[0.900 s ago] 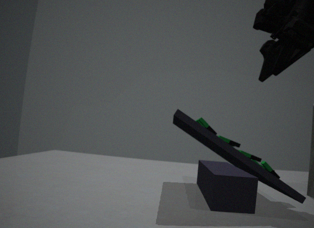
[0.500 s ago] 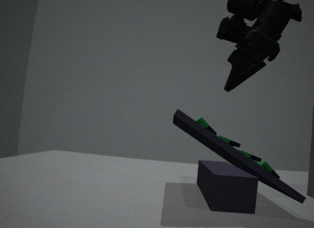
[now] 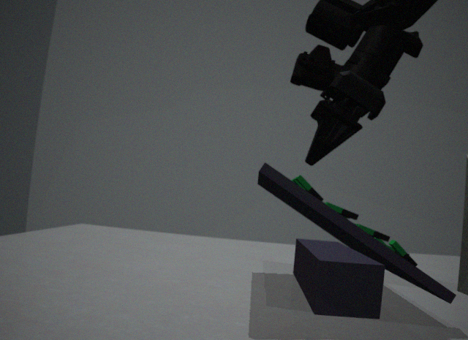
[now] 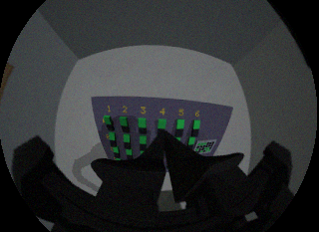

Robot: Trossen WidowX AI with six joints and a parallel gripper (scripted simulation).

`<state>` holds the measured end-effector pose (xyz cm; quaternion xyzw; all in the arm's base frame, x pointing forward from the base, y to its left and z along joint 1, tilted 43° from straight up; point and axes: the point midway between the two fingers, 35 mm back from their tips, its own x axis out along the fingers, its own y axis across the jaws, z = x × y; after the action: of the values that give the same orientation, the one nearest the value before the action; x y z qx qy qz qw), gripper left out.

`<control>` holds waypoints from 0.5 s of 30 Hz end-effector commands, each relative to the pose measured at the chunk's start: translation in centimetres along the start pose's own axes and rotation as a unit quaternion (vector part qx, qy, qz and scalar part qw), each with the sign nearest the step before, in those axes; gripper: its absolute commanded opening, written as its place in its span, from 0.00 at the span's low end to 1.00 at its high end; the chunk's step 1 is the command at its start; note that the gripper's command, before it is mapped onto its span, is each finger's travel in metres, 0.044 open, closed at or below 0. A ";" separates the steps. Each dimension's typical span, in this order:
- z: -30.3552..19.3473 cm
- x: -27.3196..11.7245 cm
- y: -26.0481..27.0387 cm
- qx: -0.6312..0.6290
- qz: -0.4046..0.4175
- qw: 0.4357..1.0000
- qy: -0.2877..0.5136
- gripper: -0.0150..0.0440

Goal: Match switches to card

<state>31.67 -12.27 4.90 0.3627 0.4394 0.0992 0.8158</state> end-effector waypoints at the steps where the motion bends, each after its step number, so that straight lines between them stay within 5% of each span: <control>1: -0.1 0.5 -0.1 0.004 -0.002 1.000 0.001 0.25; 15: -0.1 2.3 -0.1 0.004 -0.001 1.000 0.001 0.25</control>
<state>32.82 -11.59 3.89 0.3629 0.4373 0.0978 0.8170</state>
